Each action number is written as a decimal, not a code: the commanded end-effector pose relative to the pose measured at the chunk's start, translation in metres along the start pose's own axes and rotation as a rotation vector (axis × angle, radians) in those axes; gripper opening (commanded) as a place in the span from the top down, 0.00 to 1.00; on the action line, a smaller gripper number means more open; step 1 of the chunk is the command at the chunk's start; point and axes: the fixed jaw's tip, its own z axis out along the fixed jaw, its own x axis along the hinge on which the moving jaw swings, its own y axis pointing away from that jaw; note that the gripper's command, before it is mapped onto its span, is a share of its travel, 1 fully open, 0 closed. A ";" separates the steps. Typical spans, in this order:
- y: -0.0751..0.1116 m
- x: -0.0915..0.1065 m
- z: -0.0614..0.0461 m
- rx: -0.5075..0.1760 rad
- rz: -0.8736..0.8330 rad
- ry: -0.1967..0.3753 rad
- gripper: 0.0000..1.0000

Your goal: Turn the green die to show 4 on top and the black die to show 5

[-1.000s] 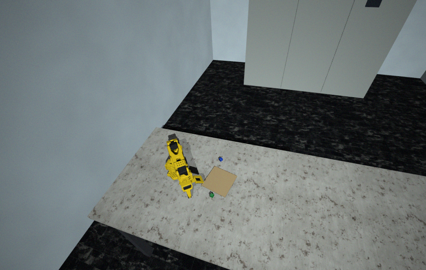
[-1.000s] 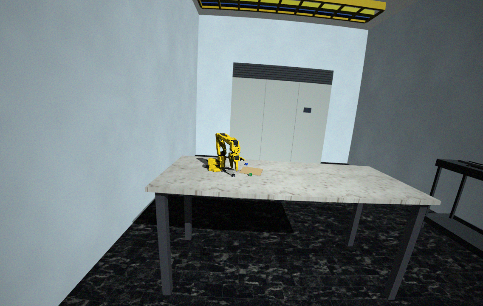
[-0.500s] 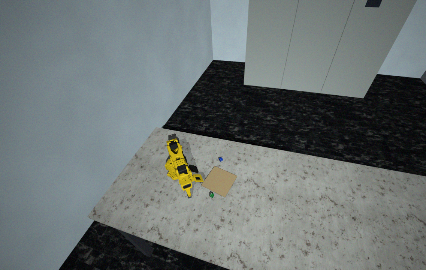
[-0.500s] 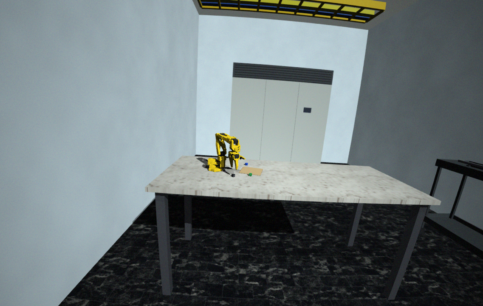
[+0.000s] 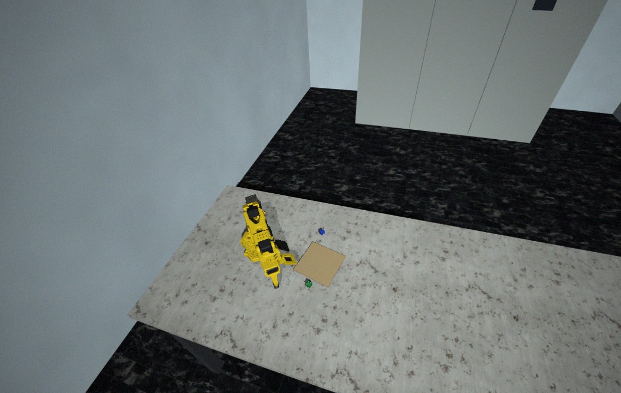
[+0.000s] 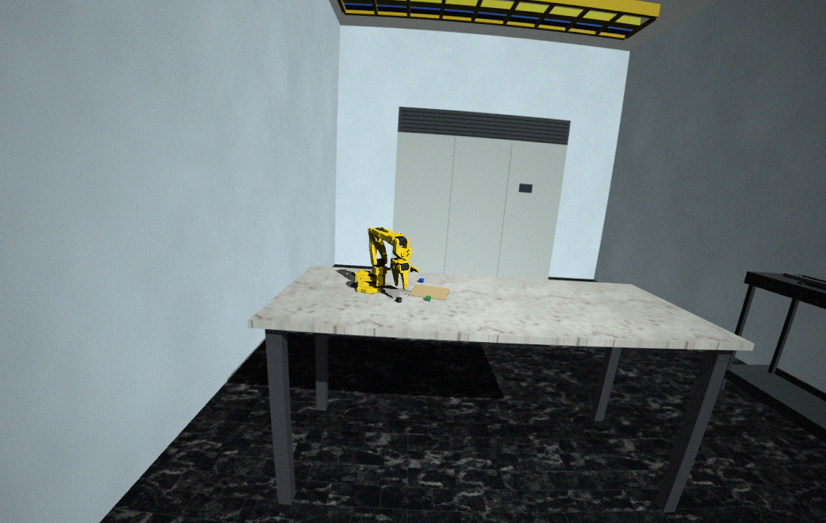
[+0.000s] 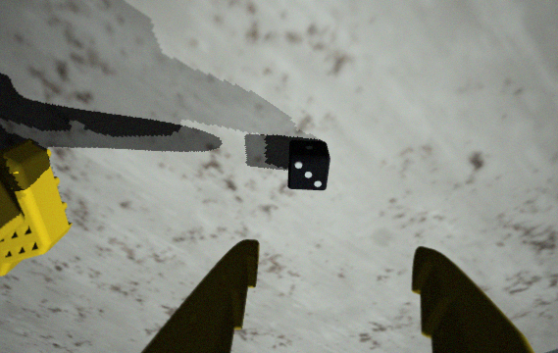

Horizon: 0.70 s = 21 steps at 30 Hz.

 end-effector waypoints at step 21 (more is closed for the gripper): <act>-0.016 0.001 -0.070 0.536 0.001 -0.004 0.75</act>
